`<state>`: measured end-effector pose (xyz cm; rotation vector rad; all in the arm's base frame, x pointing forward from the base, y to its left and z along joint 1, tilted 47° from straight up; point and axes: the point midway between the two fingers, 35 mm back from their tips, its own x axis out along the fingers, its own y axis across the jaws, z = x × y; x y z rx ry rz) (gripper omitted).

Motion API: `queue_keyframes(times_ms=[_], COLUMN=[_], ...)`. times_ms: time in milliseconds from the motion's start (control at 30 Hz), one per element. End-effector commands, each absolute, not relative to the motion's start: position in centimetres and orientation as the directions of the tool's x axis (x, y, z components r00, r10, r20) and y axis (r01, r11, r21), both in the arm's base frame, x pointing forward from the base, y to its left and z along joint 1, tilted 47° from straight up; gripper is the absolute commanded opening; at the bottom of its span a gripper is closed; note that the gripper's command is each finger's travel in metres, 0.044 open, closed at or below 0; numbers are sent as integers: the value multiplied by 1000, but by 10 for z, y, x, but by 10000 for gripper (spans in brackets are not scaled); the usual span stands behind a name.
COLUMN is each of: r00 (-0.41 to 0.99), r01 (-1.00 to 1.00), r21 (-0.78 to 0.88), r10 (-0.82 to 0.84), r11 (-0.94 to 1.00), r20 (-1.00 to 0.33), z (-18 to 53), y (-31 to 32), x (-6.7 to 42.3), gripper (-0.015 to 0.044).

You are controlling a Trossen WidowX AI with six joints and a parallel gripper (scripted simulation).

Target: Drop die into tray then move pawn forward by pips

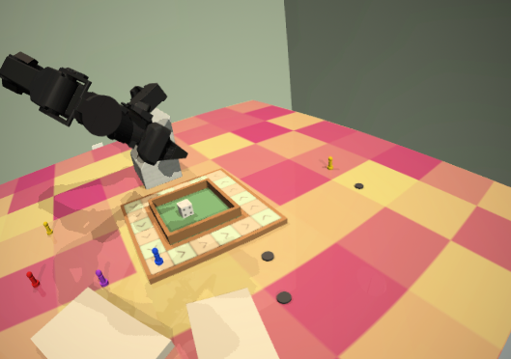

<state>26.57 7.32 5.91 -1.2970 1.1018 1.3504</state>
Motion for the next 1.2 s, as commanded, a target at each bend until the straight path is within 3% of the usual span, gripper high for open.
queue_keyframes(times_ms=[0,133,233,300,500,567,633,800,1000,1167], r00=[-12,-46,35,103,62,66,79,107,118,118], r01=[-988,-991,-992,-989,-989,-997,-978,-636,-117,-82], r21=[8,84,45,6,43,-18,-188,-579,-725,-727], r10=[24,-329,-609,-703,-667,-667,-667,-684,-715,-717], r11=[-154,-101,-115,-151,-139,-79,93,511,679,682], r20=[-1000,-943,-792,-704,-742,-742,-741,-721,-689,-687], z=[63,34,20,17,14,17,26,55,84,86], y=[77,67,62,63,63,61,54,21,-19,-22], x=[264,260,263,266,262,270,292,348,388,390], gripper=[440,440,440,440,440,387,335,204,200,200])
